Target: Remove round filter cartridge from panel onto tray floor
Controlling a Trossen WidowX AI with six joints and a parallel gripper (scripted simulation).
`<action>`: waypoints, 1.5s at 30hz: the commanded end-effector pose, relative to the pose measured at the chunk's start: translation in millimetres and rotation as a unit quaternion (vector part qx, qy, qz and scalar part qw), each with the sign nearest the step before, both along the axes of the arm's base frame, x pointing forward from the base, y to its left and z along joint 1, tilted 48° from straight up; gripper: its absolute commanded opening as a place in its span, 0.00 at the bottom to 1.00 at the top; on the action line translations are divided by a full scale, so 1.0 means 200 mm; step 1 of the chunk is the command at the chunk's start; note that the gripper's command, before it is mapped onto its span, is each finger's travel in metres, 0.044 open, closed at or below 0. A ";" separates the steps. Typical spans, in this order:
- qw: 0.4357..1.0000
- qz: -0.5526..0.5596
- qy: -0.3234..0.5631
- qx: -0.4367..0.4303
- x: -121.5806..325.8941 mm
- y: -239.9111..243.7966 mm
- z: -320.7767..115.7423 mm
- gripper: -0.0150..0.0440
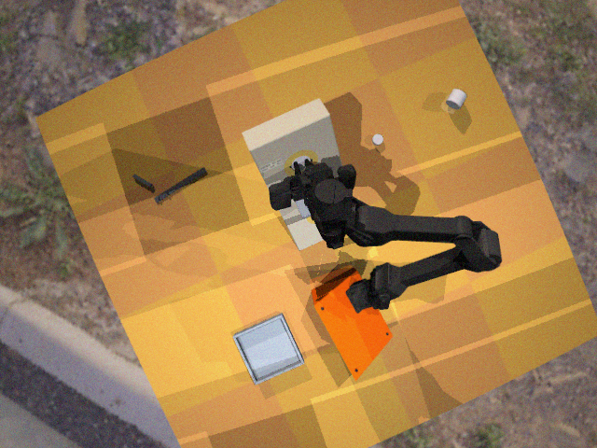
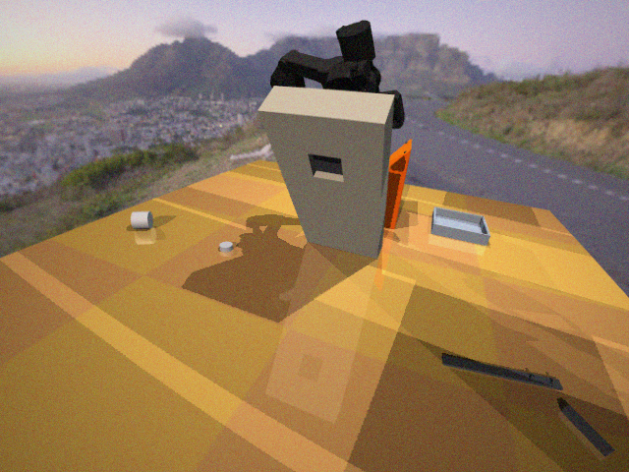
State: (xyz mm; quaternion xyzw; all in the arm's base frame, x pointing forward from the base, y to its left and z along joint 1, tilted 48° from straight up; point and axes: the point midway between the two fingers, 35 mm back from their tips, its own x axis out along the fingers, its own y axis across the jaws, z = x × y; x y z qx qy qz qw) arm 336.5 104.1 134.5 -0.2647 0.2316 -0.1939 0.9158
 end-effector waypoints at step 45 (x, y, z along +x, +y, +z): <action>0.997 0.024 0.044 -0.064 0.04 -0.02 -0.01 0.25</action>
